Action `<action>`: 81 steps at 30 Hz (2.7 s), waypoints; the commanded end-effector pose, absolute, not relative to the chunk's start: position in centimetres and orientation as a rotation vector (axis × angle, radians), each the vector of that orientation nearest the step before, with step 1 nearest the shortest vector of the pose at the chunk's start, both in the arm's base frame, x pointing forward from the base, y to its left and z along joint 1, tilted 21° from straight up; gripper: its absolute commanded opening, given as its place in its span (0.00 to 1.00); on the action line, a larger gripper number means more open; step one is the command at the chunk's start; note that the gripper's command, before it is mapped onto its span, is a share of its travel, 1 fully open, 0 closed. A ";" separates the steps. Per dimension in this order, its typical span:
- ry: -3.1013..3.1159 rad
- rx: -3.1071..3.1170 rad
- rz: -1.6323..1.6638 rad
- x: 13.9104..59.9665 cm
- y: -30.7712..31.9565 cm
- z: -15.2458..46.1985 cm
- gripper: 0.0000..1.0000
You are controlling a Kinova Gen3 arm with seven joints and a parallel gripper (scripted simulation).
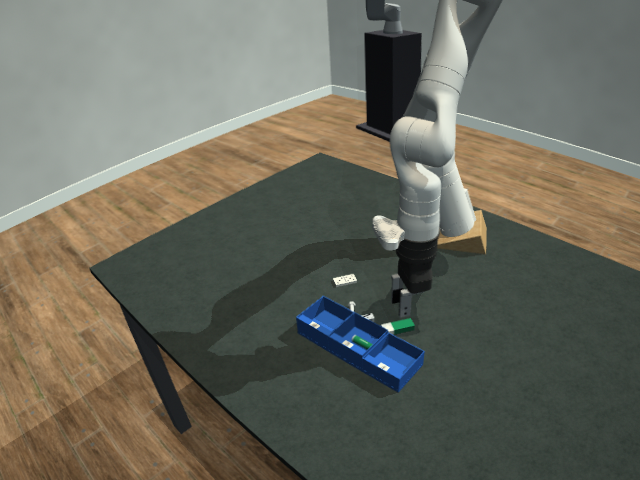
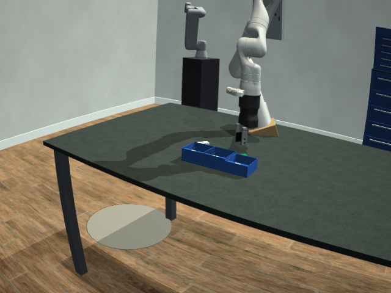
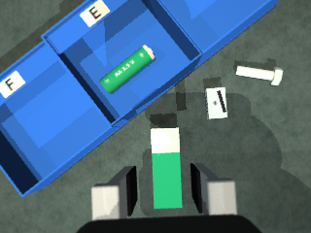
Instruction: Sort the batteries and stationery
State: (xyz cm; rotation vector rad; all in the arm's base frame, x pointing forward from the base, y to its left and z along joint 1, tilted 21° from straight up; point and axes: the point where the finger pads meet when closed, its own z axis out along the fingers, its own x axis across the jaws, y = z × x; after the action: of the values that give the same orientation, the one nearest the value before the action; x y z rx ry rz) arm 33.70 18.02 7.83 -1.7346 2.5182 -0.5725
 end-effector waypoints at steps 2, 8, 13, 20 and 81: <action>2.525 -1.725 -0.576 34.2 17.2 6.6 0.75; 2.525 -1.725 -0.576 34.8 16.3 4.4 0.75; 2.525 -1.725 -0.577 35.1 15.9 3.7 0.75; 2.529 -1.714 -0.575 35.2 16.0 3.7 0.75; 2.527 -1.721 -0.576 35.2 16.0 2.6 0.45</action>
State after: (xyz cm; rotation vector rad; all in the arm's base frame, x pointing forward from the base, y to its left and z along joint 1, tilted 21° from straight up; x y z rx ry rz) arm 35.20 16.16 2.52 -1.7220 2.5280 -0.5758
